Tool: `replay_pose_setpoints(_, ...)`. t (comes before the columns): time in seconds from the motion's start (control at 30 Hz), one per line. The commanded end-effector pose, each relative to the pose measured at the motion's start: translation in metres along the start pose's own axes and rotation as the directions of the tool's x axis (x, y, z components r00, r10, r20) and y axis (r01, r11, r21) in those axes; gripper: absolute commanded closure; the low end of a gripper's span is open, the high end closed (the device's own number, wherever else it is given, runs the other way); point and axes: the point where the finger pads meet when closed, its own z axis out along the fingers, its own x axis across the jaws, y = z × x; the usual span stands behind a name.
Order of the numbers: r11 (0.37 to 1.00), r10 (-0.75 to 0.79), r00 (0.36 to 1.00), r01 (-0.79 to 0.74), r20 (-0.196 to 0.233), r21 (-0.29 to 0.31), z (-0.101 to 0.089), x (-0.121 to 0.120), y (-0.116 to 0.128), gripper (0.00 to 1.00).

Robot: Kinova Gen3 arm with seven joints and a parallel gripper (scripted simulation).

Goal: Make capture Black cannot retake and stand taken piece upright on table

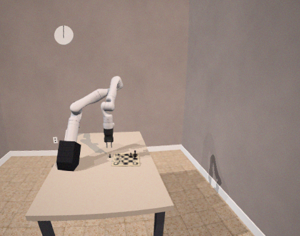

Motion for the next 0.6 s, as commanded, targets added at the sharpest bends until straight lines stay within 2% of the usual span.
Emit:
replay_pose_setpoints(0.0, 1.000, -0.003, 1.000, 0.003, -0.007, -0.001, -0.0022, 0.0023, -0.0004, 0.32)
replay_pose_setpoints(0.1, 1.000, -0.003, 1.000, 0.003, -0.007, -0.001, -0.0023, 0.0023, -0.0004, 0.32)
replay_pose_setpoints(0.13, 1.000, -0.003, 1.000, 0.003, -0.007, -0.001, -0.0023, 0.0023, -0.0004, 0.00)
replay_pose_setpoints(0.57, 1.000, -0.003, 1.000, 0.003, -0.007, -0.001, -0.0023, 0.0023, -0.0004, 0.00)
